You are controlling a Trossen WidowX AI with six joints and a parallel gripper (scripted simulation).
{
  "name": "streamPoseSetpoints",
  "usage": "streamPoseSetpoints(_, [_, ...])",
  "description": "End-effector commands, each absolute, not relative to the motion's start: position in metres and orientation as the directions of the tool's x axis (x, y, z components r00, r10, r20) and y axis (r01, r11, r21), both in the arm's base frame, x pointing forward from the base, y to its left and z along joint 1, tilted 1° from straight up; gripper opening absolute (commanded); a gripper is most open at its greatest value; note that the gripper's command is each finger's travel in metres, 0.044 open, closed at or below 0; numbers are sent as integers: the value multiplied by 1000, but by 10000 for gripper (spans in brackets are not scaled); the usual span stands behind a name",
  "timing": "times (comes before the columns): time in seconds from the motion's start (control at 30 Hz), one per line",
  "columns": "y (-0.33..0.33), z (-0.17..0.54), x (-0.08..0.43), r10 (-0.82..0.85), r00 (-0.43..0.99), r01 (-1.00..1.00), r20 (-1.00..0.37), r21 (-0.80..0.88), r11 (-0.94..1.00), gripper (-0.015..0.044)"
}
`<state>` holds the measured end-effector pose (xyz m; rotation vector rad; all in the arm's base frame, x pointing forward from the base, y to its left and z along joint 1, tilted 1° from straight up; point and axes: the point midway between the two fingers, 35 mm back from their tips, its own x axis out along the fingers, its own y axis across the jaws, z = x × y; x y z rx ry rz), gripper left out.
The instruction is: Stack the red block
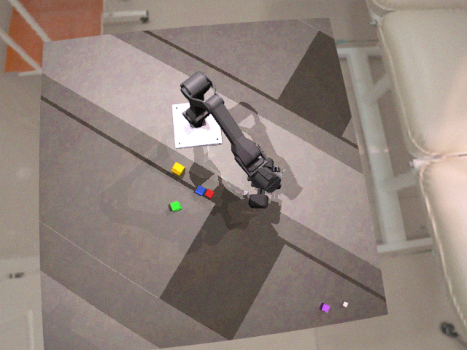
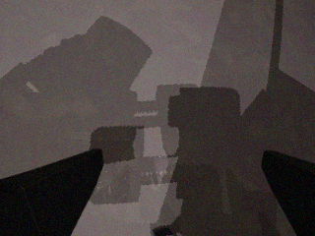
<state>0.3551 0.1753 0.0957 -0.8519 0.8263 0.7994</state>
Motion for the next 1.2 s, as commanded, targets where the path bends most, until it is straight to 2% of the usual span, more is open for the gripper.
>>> streamPoseSetpoints(0.0, [143,96,360,188,411,-839,-892,-290,461,440])
streamPoseSetpoints(0.33, [44,100,346,27,223,-793,-974,-166,586,440])
streamPoseSetpoints(0.63, [-23,113,311,-27,25,-722,-999,-36,691,440])
streamPoseSetpoints(1.17, [-22,71,310,-27,21,-720,-999,-34,693,440])
